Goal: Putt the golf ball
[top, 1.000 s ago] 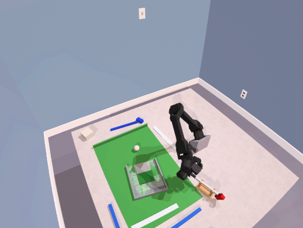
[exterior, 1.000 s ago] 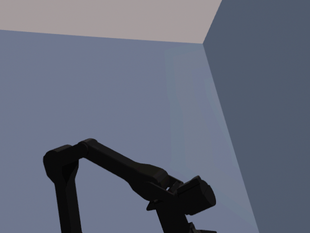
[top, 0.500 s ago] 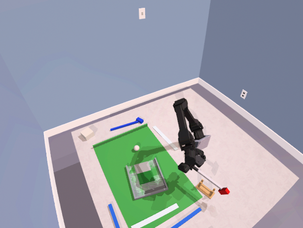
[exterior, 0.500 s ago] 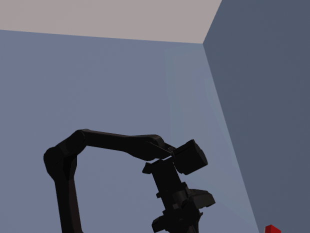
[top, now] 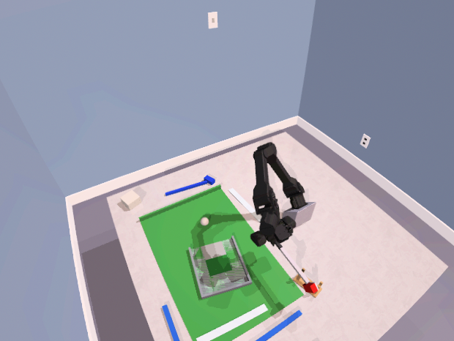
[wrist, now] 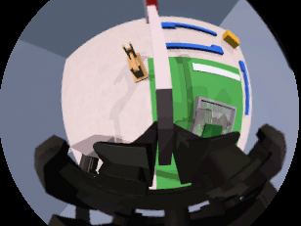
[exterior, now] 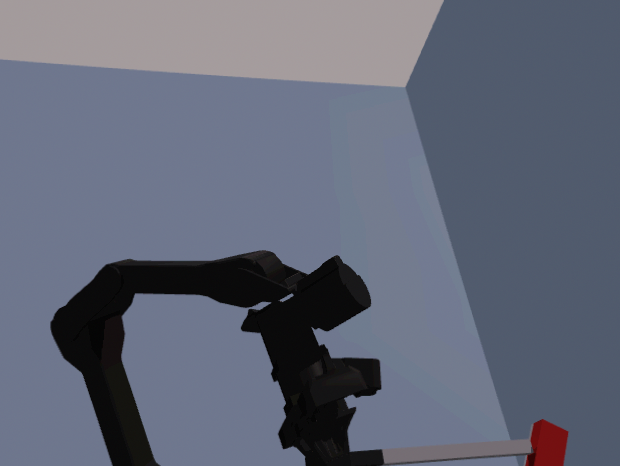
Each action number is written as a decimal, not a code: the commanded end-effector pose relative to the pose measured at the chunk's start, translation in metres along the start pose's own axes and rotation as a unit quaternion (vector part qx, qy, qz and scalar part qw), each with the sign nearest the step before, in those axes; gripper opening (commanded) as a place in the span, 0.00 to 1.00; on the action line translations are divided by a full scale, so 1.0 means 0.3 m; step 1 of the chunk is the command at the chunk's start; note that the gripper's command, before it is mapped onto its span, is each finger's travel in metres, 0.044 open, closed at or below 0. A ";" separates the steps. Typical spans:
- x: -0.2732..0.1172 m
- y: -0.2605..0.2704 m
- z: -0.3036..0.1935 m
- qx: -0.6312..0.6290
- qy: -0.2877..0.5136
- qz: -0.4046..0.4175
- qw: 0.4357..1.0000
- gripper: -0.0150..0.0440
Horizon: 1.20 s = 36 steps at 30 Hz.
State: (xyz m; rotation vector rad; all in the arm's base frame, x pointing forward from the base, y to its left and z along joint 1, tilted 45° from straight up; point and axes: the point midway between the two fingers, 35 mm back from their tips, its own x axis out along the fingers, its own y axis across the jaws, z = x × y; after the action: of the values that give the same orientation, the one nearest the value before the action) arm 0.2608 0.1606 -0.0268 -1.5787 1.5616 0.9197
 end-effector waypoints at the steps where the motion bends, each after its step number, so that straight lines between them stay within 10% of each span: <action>1: -0.041 -0.035 -0.091 0.072 0.003 -0.008 0.997 0.25; 36: -0.287 0.021 -0.921 0.636 0.055 -0.090 0.765 0.25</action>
State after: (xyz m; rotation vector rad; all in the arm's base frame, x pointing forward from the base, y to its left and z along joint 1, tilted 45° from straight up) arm 0.2642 -0.0228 0.1668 -0.7787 1.5148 -0.2950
